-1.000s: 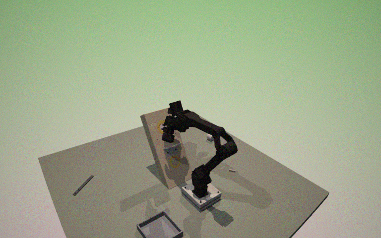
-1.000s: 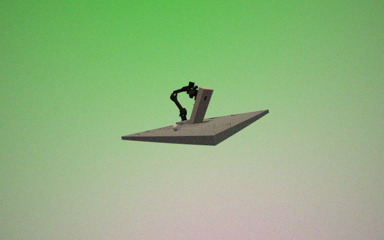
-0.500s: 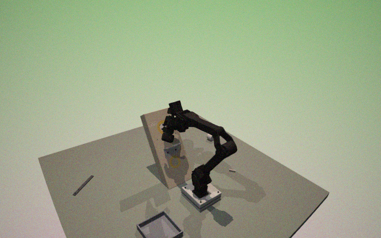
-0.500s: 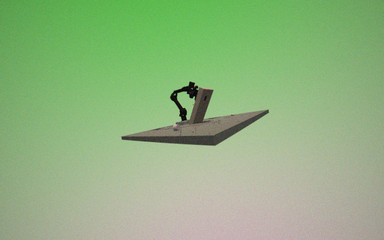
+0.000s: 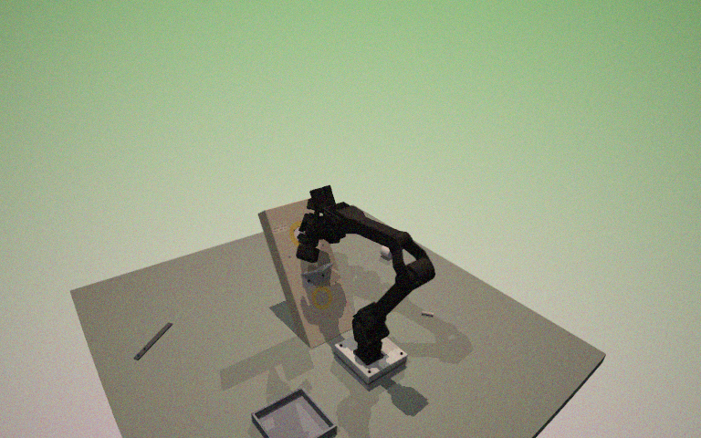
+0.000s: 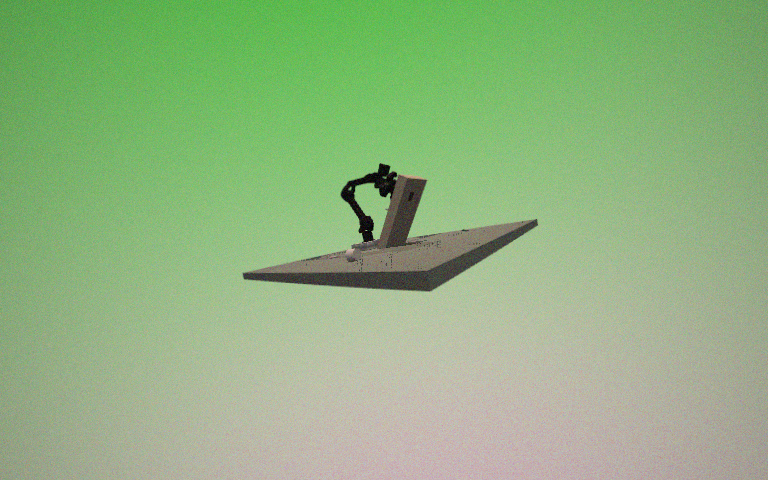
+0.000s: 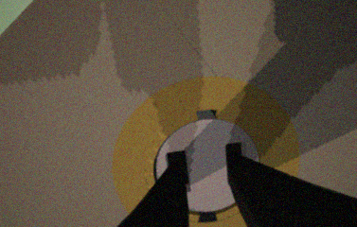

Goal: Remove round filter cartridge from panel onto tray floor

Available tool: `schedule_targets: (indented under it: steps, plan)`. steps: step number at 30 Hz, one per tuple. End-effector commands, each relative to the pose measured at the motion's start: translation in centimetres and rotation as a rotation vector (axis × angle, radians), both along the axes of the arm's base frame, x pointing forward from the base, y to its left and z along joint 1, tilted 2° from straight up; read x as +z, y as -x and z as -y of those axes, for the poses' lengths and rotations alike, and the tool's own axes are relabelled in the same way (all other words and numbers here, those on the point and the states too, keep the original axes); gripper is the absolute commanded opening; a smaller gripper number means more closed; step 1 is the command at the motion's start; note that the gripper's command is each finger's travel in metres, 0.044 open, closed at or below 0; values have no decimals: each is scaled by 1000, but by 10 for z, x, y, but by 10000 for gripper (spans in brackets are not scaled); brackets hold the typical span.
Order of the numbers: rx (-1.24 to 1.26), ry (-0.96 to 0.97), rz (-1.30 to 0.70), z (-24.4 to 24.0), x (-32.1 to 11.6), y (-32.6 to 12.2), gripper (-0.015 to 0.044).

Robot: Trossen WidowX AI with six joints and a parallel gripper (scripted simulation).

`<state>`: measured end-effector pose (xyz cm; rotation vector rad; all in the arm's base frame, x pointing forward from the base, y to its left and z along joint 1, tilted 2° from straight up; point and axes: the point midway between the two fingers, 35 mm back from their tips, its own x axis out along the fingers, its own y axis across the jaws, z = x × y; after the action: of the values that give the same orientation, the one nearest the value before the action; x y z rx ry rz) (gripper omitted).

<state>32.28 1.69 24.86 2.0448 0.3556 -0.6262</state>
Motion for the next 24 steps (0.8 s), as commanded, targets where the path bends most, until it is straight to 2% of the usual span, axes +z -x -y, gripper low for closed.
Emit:
schedule_targets:
  steps: [1, 24]
  plan:
    - [2, 3, -3, 0, -3, -3, 95]
    - [2, 3, -2, 0, -7, -9, 95]
